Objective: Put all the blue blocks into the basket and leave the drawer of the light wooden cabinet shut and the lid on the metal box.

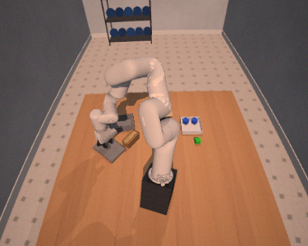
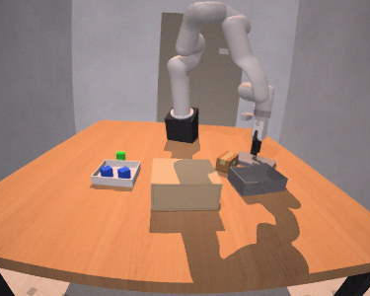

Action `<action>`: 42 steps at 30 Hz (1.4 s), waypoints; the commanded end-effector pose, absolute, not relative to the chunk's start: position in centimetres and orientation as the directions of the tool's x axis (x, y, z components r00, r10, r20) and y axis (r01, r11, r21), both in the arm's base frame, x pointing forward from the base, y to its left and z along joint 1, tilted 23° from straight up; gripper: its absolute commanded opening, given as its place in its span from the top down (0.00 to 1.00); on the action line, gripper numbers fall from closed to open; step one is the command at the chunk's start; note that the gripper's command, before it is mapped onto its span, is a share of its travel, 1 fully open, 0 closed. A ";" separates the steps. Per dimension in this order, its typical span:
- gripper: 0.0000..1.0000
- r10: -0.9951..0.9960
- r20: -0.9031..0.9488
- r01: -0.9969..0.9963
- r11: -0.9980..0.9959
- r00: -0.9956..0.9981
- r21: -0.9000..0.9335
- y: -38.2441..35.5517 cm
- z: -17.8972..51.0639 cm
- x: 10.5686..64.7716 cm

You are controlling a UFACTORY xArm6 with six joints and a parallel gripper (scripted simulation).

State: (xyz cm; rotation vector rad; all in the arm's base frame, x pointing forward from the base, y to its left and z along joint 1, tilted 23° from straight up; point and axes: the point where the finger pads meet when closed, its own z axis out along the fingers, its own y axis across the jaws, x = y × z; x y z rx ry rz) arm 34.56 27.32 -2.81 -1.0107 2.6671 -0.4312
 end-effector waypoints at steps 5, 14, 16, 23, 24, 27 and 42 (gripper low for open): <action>0.56 -0.676 -0.135 -0.599 0.715 -0.725 -0.360 27.4 -2.8 34.6; 0.56 -0.676 -0.135 -0.599 0.715 -0.725 -0.360 27.5 -2.8 34.7; 0.56 -0.676 -0.135 -0.599 0.715 -0.725 -0.360 27.5 -2.8 34.7; 0.56 -0.676 -0.135 -0.599 0.715 -0.725 -0.360 27.5 -2.7 34.7; 0.56 -0.676 -0.135 -0.599 0.715 -0.725 -0.360 27.5 -2.7 34.7; 0.56 -0.676 -0.135 -0.599 0.715 -0.725 -0.360 27.5 -2.8 34.7; 0.56 -0.676 -0.135 -0.599 0.715 -0.725 -0.360 27.5 -3.0 34.8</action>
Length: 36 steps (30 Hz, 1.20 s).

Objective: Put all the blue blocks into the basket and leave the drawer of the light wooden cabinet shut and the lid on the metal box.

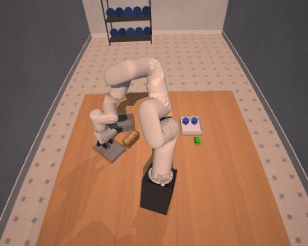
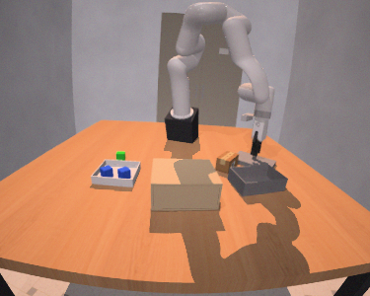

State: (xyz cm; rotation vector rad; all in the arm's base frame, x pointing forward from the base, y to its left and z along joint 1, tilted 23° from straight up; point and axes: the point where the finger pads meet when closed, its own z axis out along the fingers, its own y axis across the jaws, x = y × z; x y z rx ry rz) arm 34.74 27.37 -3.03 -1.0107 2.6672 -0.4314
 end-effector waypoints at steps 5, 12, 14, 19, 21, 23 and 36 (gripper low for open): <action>0.56 -0.676 -0.135 -0.599 0.715 -0.725 -0.360 27.4 -3.2 34.9; 0.56 -0.676 -0.135 -0.599 0.715 -0.725 -0.360 27.3 -3.7 35.1; 0.56 -0.676 -0.135 -0.599 0.715 -0.725 -0.360 27.3 -3.8 35.1; 0.56 -0.676 -0.135 -0.599 0.715 -0.725 -0.360 27.3 -4.1 35.2; 0.56 -0.676 -0.135 -0.599 0.715 -0.725 -0.360 27.2 -4.2 35.3; 0.56 -0.676 -0.135 -0.599 0.715 -0.725 -0.360 27.2 -4.4 35.3; 0.56 -0.676 -0.135 -0.599 0.715 -0.725 -0.360 27.1 -5.0 35.6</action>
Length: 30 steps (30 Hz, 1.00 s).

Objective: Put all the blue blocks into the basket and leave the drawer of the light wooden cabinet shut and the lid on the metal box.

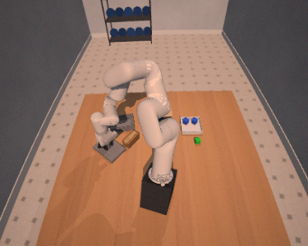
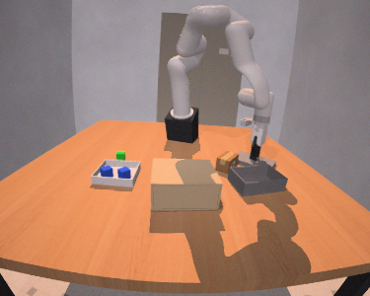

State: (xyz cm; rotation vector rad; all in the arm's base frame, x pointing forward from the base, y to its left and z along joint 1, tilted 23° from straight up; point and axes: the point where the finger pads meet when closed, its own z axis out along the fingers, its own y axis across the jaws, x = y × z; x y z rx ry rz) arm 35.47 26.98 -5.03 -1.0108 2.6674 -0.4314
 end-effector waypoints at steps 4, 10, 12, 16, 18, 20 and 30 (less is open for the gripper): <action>0.56 -0.676 -0.135 -0.599 0.715 -0.725 -0.360 27.1 -5.1 35.6; 0.56 -0.676 -0.135 -0.599 0.715 -0.725 -0.360 27.0 -5.2 35.6; 0.56 -0.676 -0.135 -0.599 0.715 -0.725 -0.360 27.0 -5.2 35.6; 0.56 -0.676 -0.135 -0.599 0.715 -0.725 -0.360 27.0 -5.2 35.6; 0.56 -0.676 -0.135 -0.599 0.715 -0.725 -0.360 27.0 -5.2 35.6; 0.56 -0.676 -0.135 -0.599 0.715 -0.725 -0.360 27.0 -5.2 35.6; 1.00 -0.676 -0.135 -0.599 0.715 -0.725 -0.360 27.0 -5.2 35.6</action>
